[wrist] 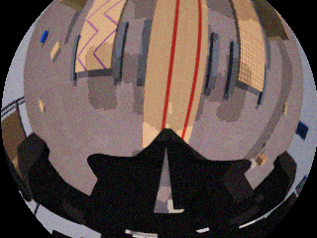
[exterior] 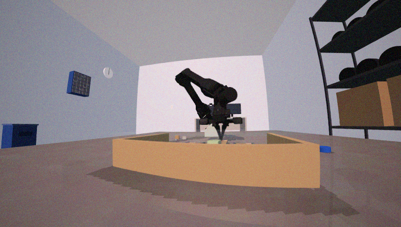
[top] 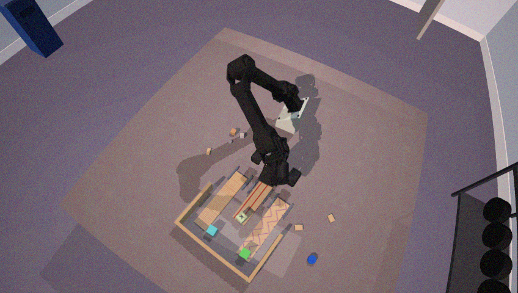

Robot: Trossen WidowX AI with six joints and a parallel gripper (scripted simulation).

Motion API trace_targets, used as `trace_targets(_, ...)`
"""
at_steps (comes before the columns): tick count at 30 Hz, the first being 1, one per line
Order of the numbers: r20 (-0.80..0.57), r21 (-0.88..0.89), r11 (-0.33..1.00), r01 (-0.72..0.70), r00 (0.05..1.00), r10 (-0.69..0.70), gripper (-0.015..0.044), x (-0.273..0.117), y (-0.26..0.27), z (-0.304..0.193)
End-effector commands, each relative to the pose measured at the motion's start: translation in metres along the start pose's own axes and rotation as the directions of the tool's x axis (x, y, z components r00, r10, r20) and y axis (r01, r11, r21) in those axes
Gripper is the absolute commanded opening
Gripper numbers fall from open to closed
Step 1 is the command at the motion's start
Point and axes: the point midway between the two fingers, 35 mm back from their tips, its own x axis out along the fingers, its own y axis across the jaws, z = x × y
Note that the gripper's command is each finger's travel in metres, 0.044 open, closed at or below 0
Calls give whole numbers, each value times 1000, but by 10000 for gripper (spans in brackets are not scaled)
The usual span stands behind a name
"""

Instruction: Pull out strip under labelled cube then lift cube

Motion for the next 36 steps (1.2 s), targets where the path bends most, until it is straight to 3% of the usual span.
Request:
trace_targets(1,-25,-8,1000,1,1000,-2,0,5,-1,-14)
trace_targets(36,-28,-10,1000,1,1000,-1,0,4,1,-67)
